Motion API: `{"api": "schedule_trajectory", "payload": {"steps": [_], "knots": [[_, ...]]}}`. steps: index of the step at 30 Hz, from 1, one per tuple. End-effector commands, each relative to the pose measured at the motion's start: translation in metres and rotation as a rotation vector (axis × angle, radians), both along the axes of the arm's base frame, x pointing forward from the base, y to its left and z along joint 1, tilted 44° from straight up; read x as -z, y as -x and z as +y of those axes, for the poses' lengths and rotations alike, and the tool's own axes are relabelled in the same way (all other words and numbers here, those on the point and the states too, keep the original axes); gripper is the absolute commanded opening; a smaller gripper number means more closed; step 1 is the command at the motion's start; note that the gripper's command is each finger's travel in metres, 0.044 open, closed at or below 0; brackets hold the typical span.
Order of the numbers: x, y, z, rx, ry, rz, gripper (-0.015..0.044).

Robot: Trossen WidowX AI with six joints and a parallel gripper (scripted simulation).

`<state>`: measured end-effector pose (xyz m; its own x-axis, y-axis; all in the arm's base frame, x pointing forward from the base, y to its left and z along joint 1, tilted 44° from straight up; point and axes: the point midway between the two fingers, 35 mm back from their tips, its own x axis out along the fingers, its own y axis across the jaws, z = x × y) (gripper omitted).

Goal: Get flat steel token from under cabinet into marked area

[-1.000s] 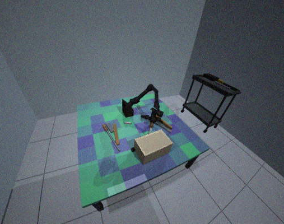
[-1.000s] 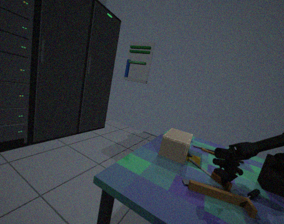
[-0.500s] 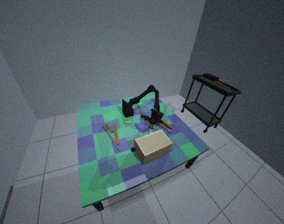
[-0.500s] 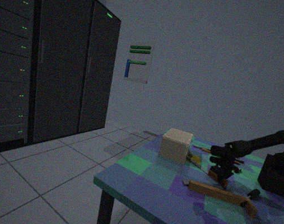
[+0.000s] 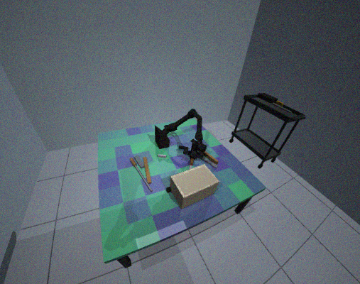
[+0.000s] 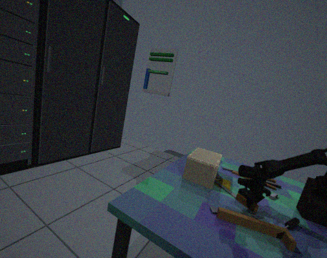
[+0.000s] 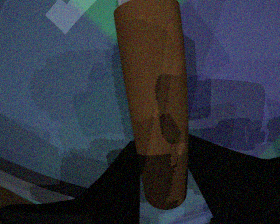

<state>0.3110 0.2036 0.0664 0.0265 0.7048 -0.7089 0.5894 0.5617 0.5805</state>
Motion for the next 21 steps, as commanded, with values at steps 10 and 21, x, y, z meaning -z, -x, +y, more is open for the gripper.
{"api": "schedule_trajectory", "payload": {"steps": [10, 21], "knots": [[0.008, -0.016, -0.009, 0.000, 0.000, 0.000, 0.0000], [0.015, -0.030, -0.016, 0.000, 0.001, -0.001, 0.0000]]}}
